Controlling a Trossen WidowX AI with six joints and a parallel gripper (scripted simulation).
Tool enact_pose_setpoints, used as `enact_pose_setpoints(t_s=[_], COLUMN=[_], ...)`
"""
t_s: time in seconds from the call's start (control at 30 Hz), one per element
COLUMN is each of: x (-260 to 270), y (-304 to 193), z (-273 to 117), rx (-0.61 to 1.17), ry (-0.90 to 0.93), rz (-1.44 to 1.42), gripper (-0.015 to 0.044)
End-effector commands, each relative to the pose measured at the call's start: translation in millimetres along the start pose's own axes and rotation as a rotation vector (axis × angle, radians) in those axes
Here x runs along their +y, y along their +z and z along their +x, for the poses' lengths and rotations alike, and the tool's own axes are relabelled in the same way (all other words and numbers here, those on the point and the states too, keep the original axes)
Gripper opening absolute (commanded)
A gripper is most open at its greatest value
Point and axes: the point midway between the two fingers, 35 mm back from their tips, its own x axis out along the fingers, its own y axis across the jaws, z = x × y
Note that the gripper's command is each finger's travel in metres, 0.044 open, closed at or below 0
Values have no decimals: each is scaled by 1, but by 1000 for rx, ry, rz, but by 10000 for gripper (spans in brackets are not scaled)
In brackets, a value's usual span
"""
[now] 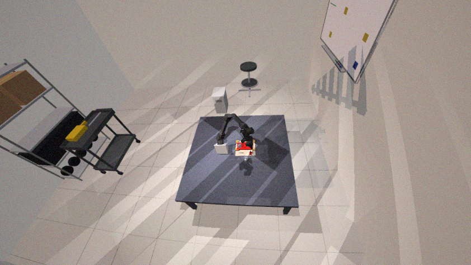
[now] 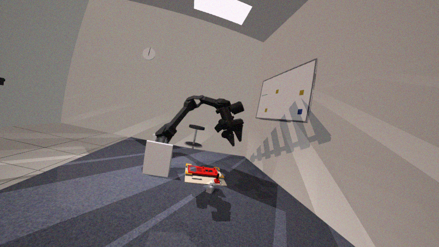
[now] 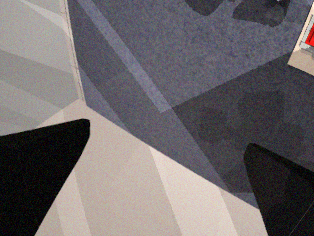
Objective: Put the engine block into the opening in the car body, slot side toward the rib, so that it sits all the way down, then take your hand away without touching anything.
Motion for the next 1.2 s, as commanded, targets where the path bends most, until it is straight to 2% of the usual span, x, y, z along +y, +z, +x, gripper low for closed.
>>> enact_pose_setpoints(t_s=[0.0,0.37,0.73,0.93,1.07,1.17], x=[-6,-29,-55,-58,-83,-89], y=[18,70,114,117,135,140], z=[20,61,85,88,130,137], rx=[-80,-306,-524,-535,-535,-536], ry=[-74,-248,-377,-382,-384,-385], rz=[89,333,569,581,581,581], gripper=[440,440,440,440,440,440])
